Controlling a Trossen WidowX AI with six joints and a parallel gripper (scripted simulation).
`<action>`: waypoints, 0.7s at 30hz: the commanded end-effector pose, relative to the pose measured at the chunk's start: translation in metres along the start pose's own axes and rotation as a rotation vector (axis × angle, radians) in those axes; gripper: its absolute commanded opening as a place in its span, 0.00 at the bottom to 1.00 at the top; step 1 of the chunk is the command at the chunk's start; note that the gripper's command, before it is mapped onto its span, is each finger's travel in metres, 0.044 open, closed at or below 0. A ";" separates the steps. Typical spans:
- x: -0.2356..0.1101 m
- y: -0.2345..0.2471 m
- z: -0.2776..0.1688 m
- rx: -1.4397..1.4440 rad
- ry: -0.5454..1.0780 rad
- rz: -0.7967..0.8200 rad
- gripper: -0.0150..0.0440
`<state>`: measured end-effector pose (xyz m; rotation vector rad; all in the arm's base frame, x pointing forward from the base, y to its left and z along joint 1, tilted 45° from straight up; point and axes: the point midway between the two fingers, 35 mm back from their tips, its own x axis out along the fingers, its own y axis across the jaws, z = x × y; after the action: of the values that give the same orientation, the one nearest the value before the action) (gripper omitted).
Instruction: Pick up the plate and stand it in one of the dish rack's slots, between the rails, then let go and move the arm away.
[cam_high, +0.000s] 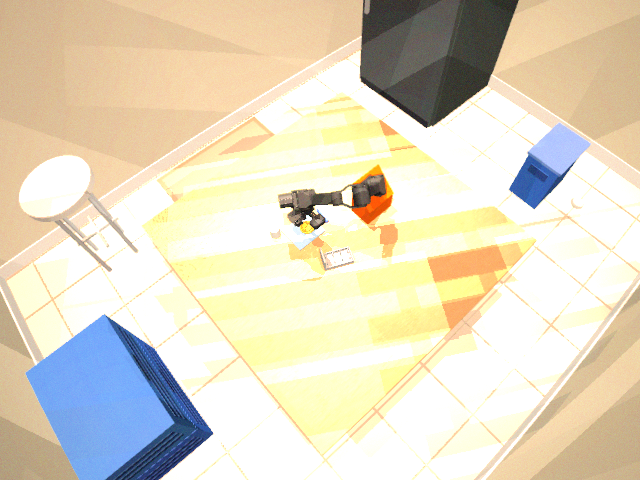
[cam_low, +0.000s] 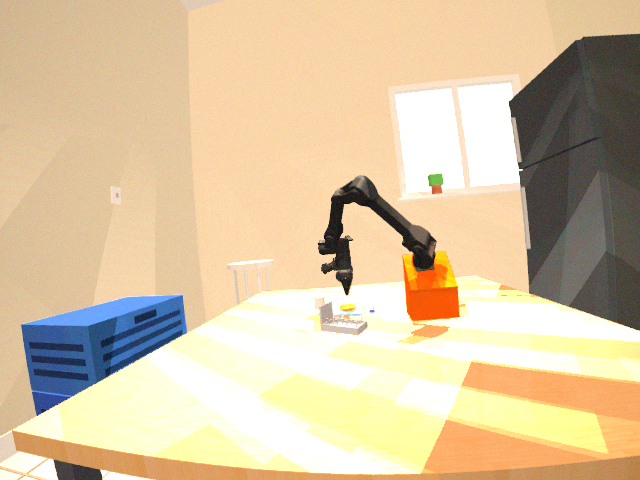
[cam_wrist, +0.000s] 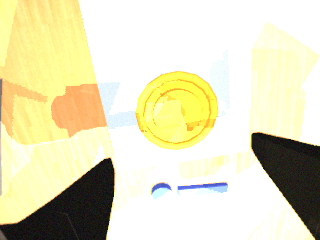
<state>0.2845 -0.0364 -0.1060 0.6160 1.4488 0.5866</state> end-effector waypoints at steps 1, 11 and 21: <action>0.009 -0.003 0.001 0.008 -0.019 0.000 0.93; 0.020 -0.003 0.002 0.009 -0.018 -0.001 0.93; 0.037 -0.004 0.002 0.009 -0.018 -0.001 0.93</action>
<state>0.2891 -0.0182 -0.1301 0.6164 1.4310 0.5742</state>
